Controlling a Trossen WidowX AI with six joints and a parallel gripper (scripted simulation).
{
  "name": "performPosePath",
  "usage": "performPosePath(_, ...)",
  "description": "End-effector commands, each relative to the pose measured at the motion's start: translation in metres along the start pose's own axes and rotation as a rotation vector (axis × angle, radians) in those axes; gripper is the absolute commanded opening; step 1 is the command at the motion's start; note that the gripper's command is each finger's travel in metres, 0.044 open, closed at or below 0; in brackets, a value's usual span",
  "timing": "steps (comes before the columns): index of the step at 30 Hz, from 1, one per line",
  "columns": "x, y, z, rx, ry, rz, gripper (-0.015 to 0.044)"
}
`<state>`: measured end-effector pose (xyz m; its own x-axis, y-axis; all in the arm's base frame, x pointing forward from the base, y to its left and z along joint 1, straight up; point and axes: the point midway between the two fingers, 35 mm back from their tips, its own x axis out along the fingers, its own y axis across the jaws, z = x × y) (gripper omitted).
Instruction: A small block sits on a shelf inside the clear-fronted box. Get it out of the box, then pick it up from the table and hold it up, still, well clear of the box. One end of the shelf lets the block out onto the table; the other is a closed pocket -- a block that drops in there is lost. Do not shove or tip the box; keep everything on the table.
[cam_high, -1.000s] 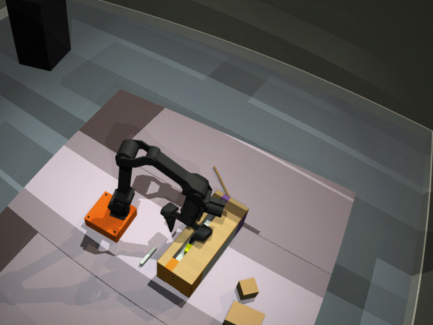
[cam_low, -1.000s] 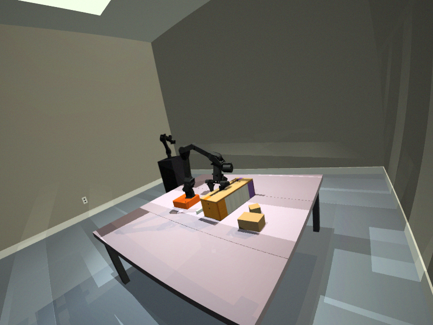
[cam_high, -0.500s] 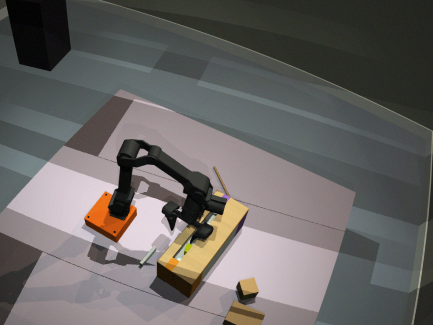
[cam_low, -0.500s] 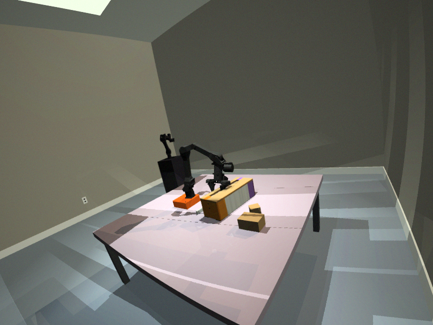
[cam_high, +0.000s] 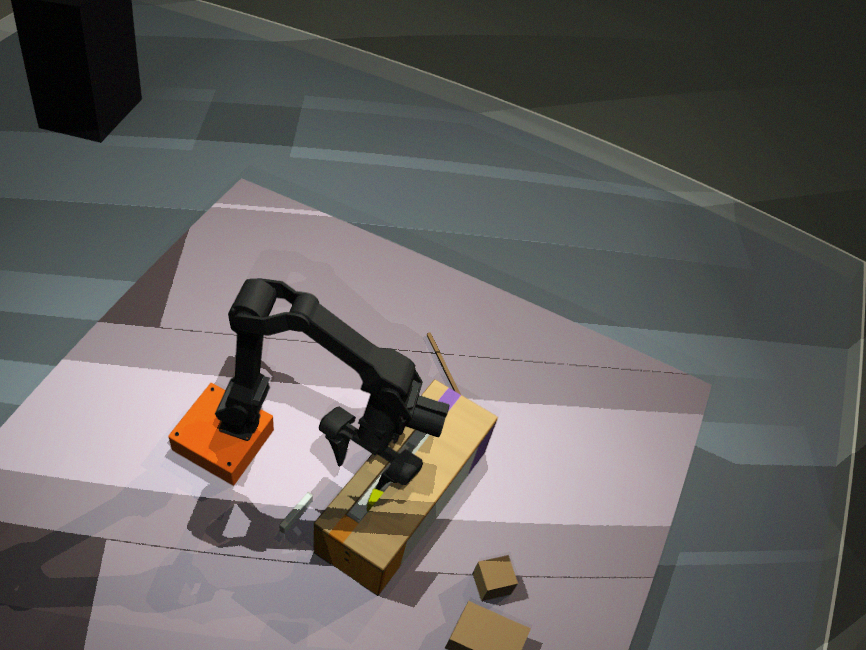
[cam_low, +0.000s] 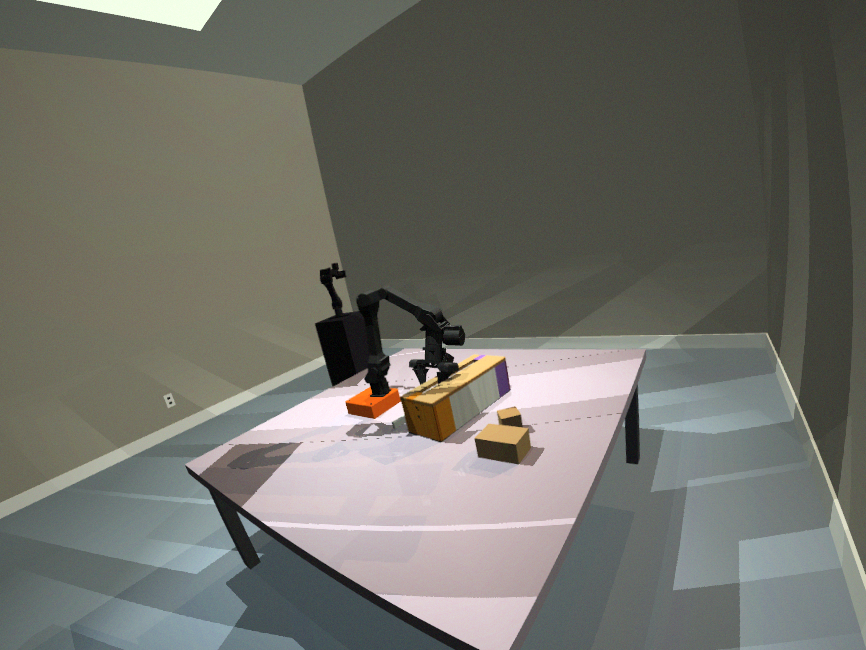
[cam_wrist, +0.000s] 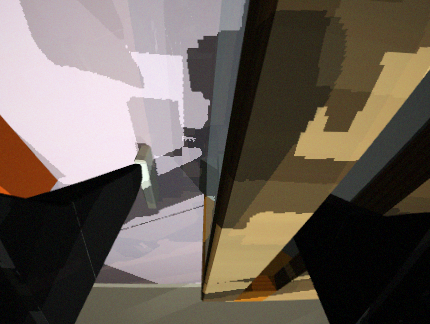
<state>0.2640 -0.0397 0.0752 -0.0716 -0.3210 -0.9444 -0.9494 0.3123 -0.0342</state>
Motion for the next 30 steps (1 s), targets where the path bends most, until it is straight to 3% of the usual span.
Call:
performPosePath(1, 0.002, 0.0, -0.005, -0.003, 0.006, -0.002, 0.04)
performPosePath(30, 0.012, 0.0, -0.033, -0.003, 0.009, -0.002, 0.04)
